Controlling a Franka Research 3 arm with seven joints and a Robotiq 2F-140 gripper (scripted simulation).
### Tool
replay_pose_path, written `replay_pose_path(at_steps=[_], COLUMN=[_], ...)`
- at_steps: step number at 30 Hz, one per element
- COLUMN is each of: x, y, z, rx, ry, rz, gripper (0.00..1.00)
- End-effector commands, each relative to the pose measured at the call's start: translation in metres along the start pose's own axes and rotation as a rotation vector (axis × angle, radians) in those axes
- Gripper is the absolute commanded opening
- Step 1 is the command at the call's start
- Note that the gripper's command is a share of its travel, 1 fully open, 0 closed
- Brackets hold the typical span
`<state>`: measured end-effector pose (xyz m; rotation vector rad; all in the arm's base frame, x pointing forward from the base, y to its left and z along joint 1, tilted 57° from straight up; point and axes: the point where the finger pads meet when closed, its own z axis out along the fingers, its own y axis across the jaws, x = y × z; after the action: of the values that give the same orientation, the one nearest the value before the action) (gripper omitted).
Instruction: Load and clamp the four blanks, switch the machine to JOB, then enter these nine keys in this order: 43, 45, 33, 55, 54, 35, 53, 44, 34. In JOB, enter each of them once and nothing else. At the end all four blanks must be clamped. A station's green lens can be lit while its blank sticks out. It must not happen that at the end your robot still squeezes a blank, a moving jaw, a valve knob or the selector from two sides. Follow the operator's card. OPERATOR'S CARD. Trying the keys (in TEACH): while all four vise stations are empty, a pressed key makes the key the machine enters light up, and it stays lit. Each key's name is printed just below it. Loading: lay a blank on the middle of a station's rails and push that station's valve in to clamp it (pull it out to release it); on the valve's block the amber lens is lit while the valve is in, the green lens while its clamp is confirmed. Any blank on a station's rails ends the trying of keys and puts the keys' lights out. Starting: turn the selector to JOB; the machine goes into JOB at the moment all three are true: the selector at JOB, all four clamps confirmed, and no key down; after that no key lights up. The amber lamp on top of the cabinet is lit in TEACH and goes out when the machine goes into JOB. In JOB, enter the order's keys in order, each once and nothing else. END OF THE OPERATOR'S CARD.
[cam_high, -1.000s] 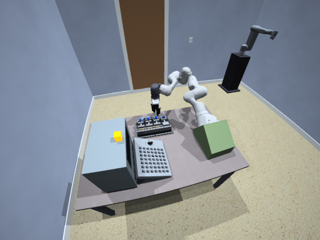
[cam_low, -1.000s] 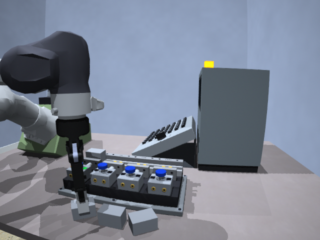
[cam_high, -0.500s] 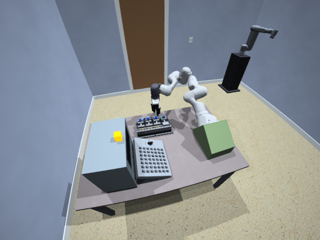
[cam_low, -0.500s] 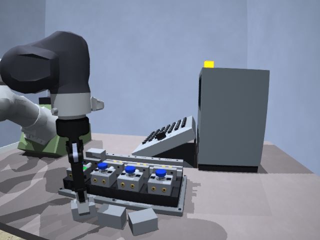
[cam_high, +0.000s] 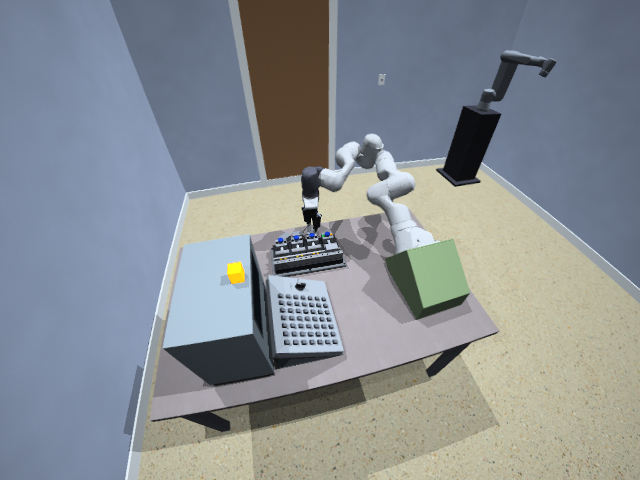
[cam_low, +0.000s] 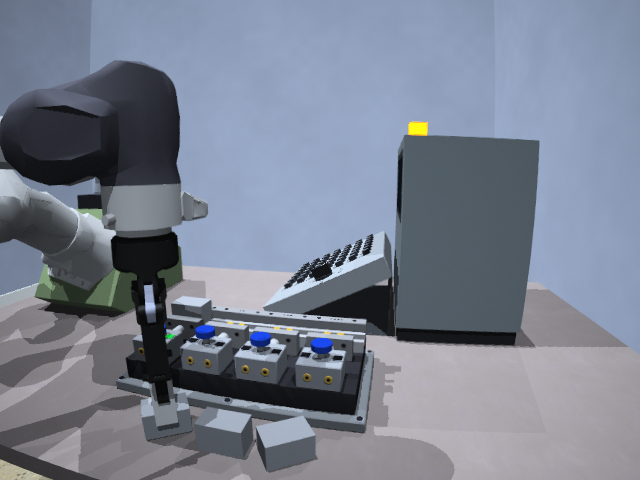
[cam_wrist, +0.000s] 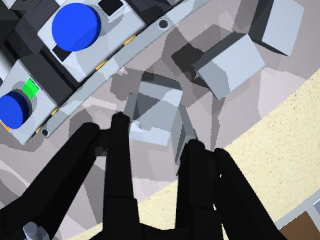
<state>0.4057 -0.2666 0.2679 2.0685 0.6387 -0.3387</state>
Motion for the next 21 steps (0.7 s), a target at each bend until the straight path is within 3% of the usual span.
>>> replay_pose_path(at_steps=[1,12,14,21], x=[0.001,0.001,0.001,0.001], y=[0.000,0.000,0.000,0.000], z=[-0.008,-0.064,-0.064,-0.113], rx=[-0.001,-0.001,-0.001,-0.001], ry=[0.002,0.002,0.002,0.002], rz=[0.003,0.003,0.003,0.003], gripper=[0.00,0.00,0.00,0.00])
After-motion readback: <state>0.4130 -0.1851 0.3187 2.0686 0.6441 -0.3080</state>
